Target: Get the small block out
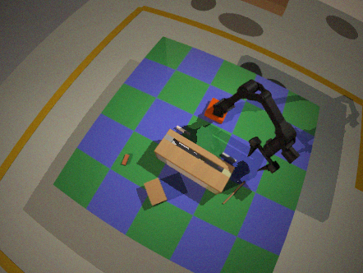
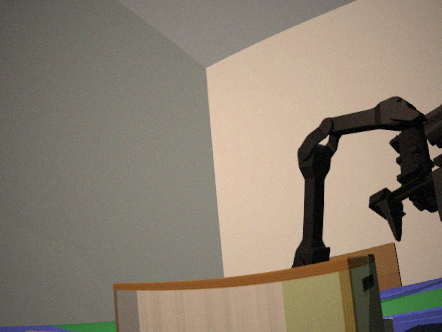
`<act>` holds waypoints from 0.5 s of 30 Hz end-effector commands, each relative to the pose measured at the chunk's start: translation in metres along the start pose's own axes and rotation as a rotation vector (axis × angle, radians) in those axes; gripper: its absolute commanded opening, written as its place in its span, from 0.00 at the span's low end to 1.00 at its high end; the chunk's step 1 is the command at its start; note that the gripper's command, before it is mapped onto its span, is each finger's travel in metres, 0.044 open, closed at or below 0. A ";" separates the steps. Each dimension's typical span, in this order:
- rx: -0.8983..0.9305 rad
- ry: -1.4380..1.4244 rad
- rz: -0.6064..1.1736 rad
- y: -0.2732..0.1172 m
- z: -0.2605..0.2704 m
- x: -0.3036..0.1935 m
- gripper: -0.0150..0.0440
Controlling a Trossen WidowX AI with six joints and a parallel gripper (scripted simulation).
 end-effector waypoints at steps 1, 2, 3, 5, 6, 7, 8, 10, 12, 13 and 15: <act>0.134 0.260 -0.057 0.020 0.027 -0.051 0.93; 0.173 0.331 -0.070 0.026 0.035 -0.063 0.93; 0.211 0.402 -0.083 0.031 0.044 -0.075 0.93; 0.287 0.547 -0.107 0.040 0.063 -0.097 0.93; 0.325 0.620 -0.118 0.044 0.073 -0.108 0.93; 0.363 0.694 -0.129 0.048 0.083 -0.118 0.93; 0.401 0.768 -0.140 0.051 0.094 -0.127 0.93; 0.471 0.905 -0.158 0.056 0.115 -0.143 0.93; 0.496 0.955 -0.165 0.057 0.123 -0.148 0.93; 0.496 0.955 -0.165 0.057 0.123 -0.148 0.93; 0.496 0.955 -0.165 0.057 0.123 -0.148 0.93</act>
Point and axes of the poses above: the point midway between the two fingers, 35 mm back from their tips, its own y axis out along the fingers, its own z axis across the jaws, x = y × z, the point moved 8 cm from there along -y, back along the fingers, and after that the axes turned 8 degrees about -y, right-handed, at the moved point
